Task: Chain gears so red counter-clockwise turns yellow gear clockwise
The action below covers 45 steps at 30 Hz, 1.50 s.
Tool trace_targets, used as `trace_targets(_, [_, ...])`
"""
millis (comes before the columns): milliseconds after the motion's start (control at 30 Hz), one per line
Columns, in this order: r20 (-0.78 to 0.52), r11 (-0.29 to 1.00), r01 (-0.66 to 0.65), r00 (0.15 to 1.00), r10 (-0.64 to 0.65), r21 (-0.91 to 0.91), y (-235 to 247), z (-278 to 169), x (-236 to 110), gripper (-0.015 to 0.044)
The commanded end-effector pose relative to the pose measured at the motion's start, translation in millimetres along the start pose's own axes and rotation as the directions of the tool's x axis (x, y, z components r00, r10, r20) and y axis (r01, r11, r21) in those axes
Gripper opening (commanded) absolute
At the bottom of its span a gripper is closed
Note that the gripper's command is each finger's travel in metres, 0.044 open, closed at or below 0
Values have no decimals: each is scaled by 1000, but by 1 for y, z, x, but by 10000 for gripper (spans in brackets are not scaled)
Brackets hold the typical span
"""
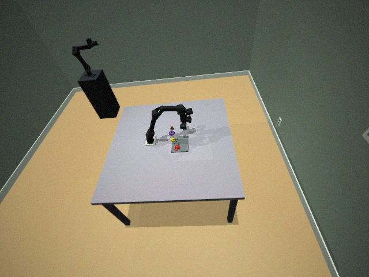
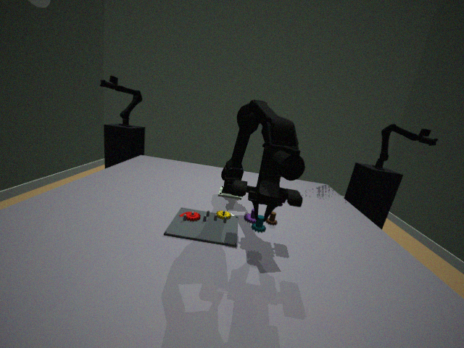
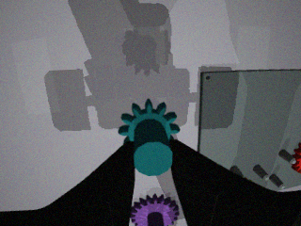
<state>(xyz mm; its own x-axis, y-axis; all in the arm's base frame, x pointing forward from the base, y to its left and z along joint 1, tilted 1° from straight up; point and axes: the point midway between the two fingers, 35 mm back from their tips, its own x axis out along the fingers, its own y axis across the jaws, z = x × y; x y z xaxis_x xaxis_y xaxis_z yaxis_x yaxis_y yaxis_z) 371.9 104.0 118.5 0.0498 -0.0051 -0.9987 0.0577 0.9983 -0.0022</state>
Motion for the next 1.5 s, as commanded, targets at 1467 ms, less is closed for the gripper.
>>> trace_targets(1467, [19, 1000, -8, 1000, 8, 5, -10, -13, -88, 0])
